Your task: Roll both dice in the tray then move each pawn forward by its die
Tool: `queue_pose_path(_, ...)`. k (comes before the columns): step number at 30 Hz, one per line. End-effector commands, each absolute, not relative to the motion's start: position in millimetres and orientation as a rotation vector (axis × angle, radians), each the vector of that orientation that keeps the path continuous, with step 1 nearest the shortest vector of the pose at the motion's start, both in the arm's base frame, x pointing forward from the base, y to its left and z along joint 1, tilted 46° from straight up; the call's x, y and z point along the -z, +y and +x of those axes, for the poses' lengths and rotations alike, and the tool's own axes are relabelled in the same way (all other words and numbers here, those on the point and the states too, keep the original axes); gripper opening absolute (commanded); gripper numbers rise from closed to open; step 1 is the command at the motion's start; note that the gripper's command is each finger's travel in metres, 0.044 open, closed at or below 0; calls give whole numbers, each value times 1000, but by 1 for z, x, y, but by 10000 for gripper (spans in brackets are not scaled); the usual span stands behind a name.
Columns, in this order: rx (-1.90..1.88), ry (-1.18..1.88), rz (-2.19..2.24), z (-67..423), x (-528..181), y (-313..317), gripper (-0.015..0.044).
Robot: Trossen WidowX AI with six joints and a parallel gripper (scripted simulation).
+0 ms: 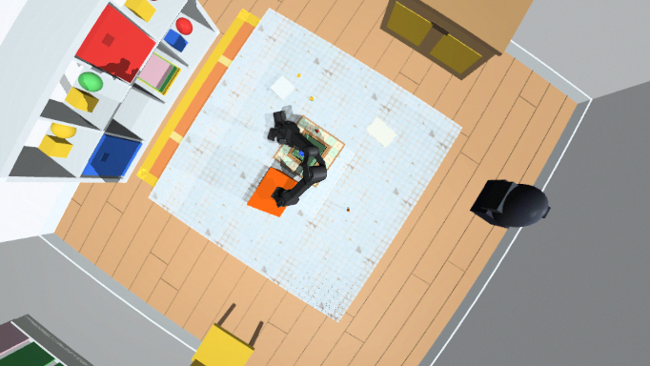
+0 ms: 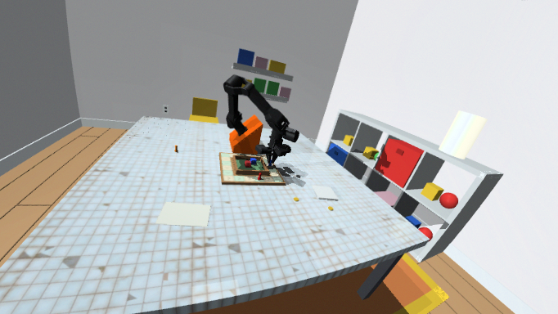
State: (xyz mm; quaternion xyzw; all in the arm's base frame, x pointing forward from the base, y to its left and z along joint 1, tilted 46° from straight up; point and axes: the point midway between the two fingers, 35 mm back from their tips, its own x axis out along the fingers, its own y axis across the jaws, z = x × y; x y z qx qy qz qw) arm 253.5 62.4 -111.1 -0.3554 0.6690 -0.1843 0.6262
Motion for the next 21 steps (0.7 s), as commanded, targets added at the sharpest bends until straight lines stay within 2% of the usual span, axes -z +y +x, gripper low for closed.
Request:
queue_pose_path(1, 423, 1534, -815, 253, 110, 63, 210)
queue_pose_path(10, 420, 1537, -821, 252, 76, 99, 440)
queue_pose_path(15, 428, 1533, -811, 248, 64, 103, 440)
queue_pose_path(21, 508, 1500, -727, 209, -4, 94, 440)
